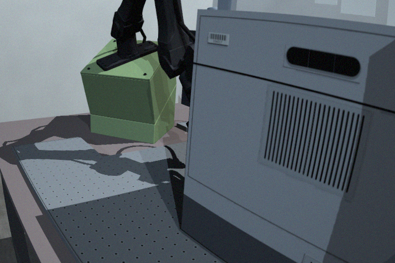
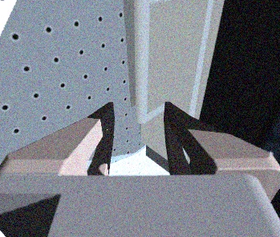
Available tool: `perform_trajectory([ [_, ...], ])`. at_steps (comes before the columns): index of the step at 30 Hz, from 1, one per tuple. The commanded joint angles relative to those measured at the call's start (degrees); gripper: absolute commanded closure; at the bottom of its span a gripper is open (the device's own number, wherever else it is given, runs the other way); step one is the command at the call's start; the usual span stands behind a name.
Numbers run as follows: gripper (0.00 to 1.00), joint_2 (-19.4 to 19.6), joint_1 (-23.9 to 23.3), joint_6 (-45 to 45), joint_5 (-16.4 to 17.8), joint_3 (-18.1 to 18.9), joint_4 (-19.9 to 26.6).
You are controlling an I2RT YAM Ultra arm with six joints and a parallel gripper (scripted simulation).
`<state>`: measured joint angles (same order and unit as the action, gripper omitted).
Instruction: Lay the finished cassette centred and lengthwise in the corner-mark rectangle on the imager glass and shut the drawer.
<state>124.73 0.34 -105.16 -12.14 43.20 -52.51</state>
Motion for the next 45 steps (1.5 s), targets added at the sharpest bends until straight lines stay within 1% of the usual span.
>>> perform_trajectory([
  [1,0.65,1.27,-0.09,-0.25,1.07,2.05,0.35],
  [10,0.65,3.57,-0.67,-0.44,1.42,4.74,0.9],
  [12,0.65,3.57,-0.67,-0.44,1.42,4.74,0.9],
  [13,0.65,3.84,-0.03,-0.38,1.46,5.08,0.97],
  [27,0.65,7.35,-1.19,-0.73,1.97,9.42,1.72],
  [29,0.65,7.35,-1.19,-0.73,1.97,9.42,1.72],
  [45,0.65,11.03,-1.66,-1.0,2.46,14.31,2.85],
])
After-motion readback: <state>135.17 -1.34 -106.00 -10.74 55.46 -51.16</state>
